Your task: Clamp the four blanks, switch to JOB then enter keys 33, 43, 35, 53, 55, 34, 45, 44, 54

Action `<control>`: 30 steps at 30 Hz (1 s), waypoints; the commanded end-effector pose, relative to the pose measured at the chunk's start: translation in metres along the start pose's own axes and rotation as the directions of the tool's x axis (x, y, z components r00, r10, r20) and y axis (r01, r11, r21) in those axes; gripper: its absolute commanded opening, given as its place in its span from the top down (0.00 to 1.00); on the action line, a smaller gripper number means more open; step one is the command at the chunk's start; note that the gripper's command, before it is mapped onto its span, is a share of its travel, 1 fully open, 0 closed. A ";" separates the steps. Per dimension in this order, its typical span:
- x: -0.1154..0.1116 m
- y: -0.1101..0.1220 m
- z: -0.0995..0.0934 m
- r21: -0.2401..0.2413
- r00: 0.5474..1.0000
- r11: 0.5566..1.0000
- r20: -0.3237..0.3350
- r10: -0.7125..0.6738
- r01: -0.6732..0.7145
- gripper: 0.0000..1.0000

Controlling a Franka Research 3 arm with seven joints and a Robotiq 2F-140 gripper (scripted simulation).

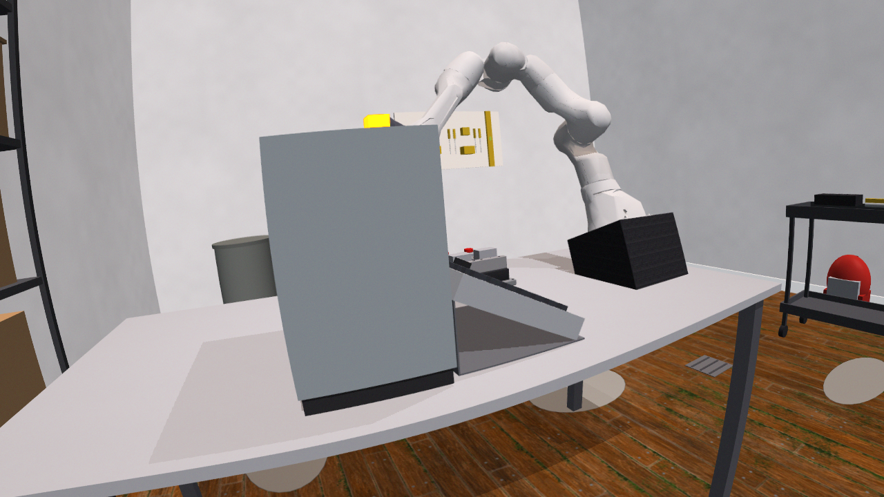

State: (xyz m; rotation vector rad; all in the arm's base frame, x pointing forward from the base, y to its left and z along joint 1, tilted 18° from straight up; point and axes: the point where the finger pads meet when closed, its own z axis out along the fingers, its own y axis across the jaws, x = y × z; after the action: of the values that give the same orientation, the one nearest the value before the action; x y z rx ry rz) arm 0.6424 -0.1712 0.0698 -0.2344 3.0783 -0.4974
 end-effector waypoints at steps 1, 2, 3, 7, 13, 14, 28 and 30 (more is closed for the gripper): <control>0.000 -0.002 0.006 0.003 1.000 1.000 0.002 -0.001 0.001 1.00; 0.000 -0.002 0.006 0.003 1.000 1.000 0.002 -0.001 0.001 1.00; 0.000 -0.002 0.006 0.003 1.000 1.000 0.002 -0.001 0.001 1.00; 0.000 -0.002 0.006 0.003 1.000 1.000 0.002 -0.001 0.001 1.00; 0.000 -0.002 0.006 0.003 1.000 1.000 0.002 -0.001 0.001 1.00; 0.000 -0.002 0.006 0.003 1.000 1.000 0.002 -0.001 0.001 1.00; 0.000 -0.002 -0.002 0.003 1.000 1.000 0.002 -0.001 0.001 1.00; 0.000 -0.002 -0.004 0.003 1.000 1.000 0.002 -0.001 0.001 1.00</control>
State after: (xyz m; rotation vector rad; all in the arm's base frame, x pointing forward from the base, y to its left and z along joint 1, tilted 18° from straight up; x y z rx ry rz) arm 0.6429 -0.1712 0.0712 -0.2336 3.0765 -0.4973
